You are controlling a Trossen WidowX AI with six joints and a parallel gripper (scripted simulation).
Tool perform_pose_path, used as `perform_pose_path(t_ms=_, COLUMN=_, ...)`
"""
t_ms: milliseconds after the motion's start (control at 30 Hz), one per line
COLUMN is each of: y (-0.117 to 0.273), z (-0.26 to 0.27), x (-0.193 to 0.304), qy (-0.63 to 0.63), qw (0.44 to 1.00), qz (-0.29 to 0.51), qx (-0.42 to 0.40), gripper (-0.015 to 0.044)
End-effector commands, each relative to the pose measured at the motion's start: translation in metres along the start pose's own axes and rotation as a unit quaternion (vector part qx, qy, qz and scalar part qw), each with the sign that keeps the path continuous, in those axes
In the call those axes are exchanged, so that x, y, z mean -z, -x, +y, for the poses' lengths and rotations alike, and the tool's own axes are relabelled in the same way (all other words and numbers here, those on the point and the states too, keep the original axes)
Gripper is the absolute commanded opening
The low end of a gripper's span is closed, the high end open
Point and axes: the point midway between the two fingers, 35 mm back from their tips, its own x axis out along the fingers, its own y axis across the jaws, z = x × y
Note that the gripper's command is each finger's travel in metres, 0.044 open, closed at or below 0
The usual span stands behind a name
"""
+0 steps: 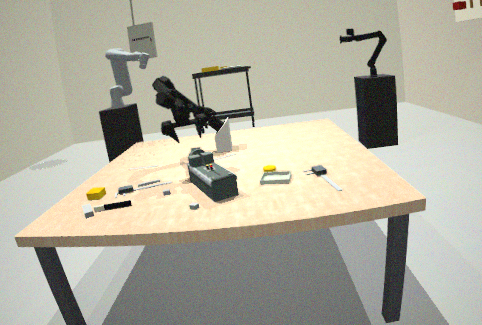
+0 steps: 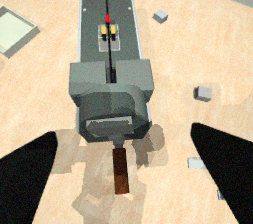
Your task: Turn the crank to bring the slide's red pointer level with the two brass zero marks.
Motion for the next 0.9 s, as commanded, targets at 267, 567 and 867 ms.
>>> perform_pose_path(t_ms=267, y=-0.039, z=0.003, x=0.045, qy=0.006, qw=1.000, qz=-0.001, qx=-0.001, gripper=0.0440)
perform_pose_path(t_ms=567, y=-0.047, z=0.003, x=0.052, qy=0.005, qw=1.000, qz=-0.001, qx=-0.002, gripper=0.0440)
perform_pose_path(t_ms=867, y=-0.058, z=0.002, x=0.062, qy=0.005, qw=1.000, qz=0.000, qx=-0.002, gripper=0.0440)
